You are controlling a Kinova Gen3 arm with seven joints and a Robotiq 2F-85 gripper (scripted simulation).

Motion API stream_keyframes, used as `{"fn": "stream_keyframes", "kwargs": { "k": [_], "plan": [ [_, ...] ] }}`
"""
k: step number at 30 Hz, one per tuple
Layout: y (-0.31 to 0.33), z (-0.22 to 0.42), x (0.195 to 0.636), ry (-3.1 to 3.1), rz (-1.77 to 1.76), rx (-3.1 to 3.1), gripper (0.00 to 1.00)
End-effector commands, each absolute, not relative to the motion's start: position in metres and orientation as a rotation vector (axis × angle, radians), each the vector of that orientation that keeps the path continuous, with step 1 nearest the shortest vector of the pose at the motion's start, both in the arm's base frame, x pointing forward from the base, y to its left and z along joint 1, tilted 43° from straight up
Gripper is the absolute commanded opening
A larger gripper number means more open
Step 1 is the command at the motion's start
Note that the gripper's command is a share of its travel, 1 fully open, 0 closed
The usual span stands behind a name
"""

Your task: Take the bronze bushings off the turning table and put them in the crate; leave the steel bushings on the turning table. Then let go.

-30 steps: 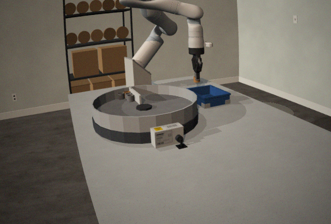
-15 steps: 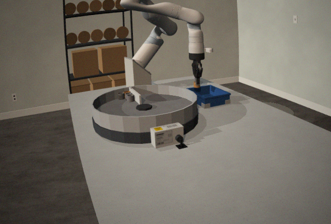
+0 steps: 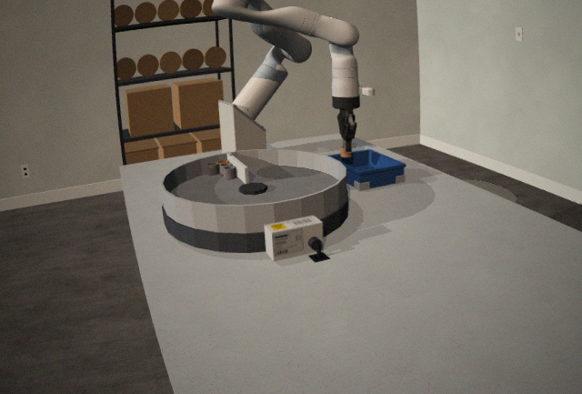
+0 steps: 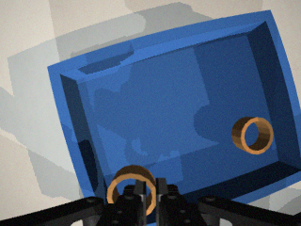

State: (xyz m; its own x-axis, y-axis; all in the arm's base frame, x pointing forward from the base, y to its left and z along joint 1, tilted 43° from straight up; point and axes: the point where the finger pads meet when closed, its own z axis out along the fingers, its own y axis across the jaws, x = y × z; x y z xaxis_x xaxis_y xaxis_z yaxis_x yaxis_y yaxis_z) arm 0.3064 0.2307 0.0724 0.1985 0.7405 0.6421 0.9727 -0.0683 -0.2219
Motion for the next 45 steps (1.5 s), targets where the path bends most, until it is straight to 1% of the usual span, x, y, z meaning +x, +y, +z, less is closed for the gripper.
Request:
{"fn": "stream_keyframes", "kwargs": {
  "k": [1,45],
  "plan": [
    [0.231,0.073,0.306,-1.597,-0.486,-1.861,0.00],
    [0.245,0.058,0.303,-1.597,-0.486,-1.861,0.00]
  ]
}}
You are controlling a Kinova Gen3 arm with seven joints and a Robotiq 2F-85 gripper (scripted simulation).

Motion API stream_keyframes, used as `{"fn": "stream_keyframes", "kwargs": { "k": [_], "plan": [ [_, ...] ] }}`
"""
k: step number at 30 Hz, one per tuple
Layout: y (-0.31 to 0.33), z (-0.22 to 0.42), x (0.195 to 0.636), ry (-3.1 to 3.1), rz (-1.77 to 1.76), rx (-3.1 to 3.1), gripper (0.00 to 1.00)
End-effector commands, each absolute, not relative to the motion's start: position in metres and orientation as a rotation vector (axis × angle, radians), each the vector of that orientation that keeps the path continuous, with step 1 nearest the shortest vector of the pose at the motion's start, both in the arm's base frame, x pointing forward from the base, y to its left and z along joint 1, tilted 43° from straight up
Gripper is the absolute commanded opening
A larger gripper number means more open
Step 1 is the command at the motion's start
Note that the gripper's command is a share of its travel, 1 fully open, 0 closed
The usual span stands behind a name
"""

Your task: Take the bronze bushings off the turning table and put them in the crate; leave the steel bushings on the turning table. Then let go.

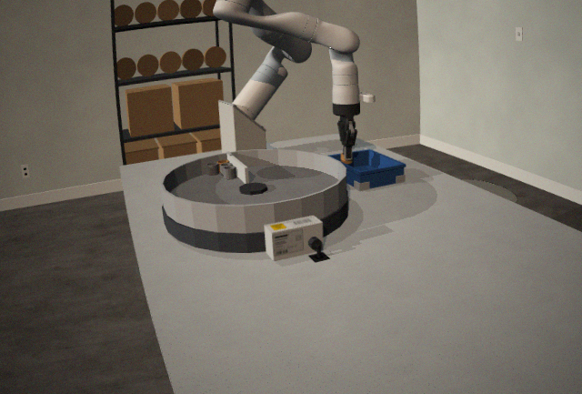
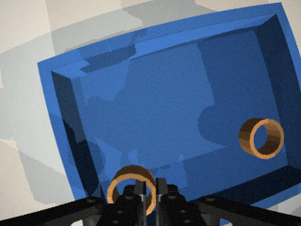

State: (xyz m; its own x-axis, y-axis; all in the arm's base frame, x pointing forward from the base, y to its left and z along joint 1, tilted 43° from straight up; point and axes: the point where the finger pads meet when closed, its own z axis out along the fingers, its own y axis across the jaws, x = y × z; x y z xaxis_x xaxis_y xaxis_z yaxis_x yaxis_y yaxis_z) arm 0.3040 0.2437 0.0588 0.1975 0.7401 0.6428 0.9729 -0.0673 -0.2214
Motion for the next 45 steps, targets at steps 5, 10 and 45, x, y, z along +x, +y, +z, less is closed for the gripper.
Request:
{"fn": "stream_keyframes", "kwargs": {
  "k": [5,10,45],
  "plan": [
    [0.249,0.054,0.303,-1.597,-0.486,-1.861,0.00],
    [0.249,0.054,0.303,-1.597,-0.486,-1.861,0.00],
    [0.260,0.041,0.301,-1.597,-0.486,-1.861,0.00]
  ]
}}
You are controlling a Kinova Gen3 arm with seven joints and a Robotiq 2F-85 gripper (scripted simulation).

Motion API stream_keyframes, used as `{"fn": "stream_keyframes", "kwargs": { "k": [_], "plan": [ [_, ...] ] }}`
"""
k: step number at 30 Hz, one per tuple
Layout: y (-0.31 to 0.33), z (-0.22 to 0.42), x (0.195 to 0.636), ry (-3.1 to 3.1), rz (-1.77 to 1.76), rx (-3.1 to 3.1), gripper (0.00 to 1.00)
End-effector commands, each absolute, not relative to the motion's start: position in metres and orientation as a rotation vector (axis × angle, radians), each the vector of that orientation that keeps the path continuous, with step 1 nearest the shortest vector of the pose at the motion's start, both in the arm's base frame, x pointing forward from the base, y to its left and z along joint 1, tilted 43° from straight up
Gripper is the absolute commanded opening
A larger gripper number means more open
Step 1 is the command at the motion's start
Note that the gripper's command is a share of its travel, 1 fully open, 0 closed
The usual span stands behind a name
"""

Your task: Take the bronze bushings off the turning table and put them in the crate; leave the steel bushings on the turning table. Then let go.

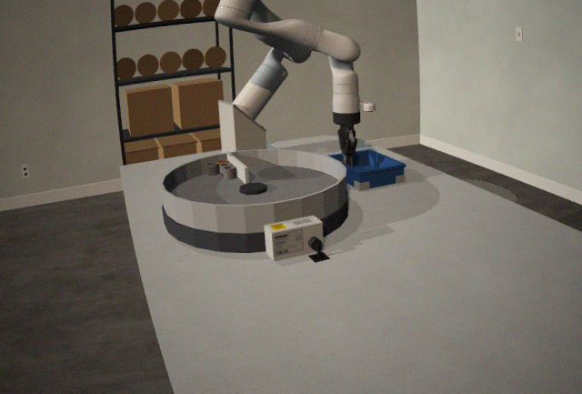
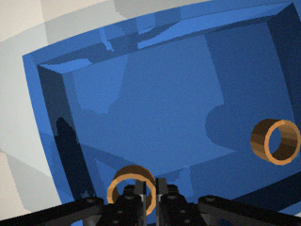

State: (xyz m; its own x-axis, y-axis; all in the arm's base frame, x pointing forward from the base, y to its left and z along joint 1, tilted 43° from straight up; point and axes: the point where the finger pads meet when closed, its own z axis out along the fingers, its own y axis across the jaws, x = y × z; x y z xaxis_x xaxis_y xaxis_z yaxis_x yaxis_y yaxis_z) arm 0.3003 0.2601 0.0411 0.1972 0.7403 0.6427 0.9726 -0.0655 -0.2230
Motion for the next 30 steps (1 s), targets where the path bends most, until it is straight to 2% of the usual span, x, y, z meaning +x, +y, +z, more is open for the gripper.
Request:
{"fn": "stream_keyframes", "kwargs": {
  "k": [1,21,22,30],
  "plan": [
    [0.2600,0.0414,0.3006,-1.597,-0.486,-1.861,0.00],
    [0.2621,0.0390,0.3003,-1.598,-0.485,-1.860,0.00],
    [0.2621,0.0390,0.3003,-1.598,-0.485,-1.860,0.16],
    [0.2621,0.0390,0.3003,-1.598,-0.485,-1.860,0.16]
  ]
}}
